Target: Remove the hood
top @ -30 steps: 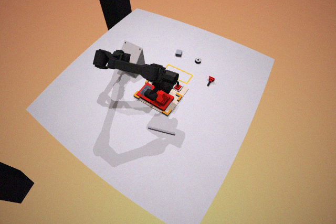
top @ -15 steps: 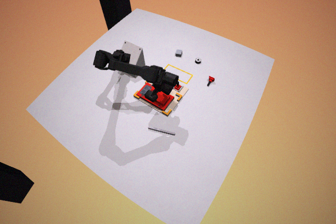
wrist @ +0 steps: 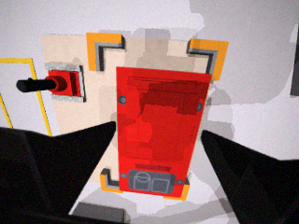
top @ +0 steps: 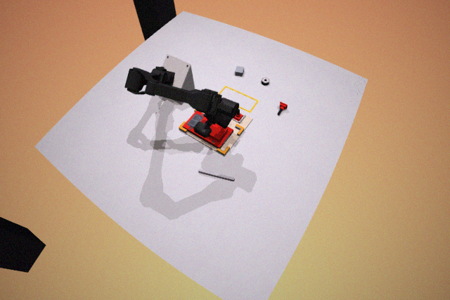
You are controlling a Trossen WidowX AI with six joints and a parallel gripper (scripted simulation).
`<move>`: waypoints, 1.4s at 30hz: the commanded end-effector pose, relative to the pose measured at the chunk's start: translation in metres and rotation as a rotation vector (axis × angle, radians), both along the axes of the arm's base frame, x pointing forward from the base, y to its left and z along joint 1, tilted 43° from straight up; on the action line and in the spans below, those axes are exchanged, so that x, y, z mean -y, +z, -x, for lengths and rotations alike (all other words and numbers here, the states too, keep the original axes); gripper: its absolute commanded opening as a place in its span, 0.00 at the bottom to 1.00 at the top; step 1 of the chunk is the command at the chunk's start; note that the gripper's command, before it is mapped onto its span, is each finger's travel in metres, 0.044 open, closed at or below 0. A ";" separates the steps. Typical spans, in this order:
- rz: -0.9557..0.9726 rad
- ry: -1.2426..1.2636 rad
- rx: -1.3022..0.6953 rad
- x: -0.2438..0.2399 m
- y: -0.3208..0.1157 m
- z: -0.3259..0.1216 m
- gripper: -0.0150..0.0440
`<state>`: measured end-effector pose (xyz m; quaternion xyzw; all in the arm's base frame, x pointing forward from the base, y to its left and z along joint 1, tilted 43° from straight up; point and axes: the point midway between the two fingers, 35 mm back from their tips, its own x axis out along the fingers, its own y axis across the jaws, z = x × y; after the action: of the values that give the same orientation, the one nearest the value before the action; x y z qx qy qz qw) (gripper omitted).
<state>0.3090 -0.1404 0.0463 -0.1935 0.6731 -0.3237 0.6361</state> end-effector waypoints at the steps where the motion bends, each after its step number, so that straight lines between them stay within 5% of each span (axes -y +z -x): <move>1: 0.004 0.005 -0.008 0.002 -0.002 0.001 1.00; 30: 0.005 0.005 -0.008 0.012 -0.012 0.003 1.00; 34: 0.001 0.000 0.000 0.010 -0.011 0.002 0.82; 42: 0.001 0.000 0.000 0.010 -0.011 0.002 0.73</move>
<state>0.3069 -0.1502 0.0354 -0.1945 0.6736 -0.3233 0.6355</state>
